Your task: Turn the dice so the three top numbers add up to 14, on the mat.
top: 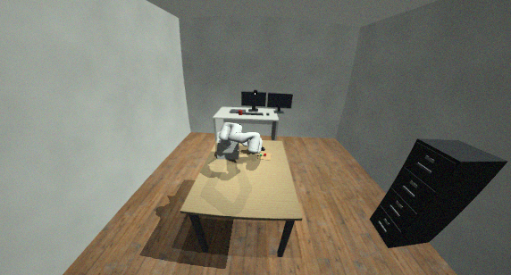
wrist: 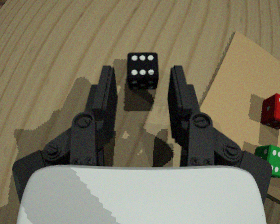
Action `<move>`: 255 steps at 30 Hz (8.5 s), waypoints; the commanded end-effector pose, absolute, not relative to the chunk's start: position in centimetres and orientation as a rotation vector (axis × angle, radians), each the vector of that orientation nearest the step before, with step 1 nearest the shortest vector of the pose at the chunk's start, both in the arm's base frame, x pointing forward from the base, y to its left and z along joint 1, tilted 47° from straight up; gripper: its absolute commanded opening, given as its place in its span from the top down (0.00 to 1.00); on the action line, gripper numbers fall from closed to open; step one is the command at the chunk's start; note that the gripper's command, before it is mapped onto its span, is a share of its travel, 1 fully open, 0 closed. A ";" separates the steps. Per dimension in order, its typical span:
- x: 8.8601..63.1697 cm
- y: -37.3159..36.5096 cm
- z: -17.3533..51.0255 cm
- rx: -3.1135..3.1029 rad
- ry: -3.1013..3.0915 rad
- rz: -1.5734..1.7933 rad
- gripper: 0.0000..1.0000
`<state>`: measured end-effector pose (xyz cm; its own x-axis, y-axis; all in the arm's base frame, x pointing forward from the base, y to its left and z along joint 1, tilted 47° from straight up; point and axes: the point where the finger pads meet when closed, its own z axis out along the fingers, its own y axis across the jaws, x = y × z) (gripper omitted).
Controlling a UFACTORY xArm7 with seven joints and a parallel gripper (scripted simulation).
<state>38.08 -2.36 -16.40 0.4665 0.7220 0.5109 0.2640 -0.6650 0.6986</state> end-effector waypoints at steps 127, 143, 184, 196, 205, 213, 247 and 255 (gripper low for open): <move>41.6 2.6 -13.2 2.316 0.320 -0.159 0.58; 41.6 2.6 -13.2 2.316 0.320 -0.159 0.58; 41.6 0.5 -15.1 2.313 0.319 -0.155 0.58; 41.6 -0.8 -16.3 2.313 0.319 -0.155 0.58; 41.6 -1.3 -16.7 2.313 0.319 -0.155 0.58; 41.6 -1.4 -16.8 2.313 0.319 -0.155 0.58; 41.6 -1.4 -16.8 2.313 0.319 -0.155 0.58; 41.7 -1.4 -16.8 2.313 0.319 -0.155 0.58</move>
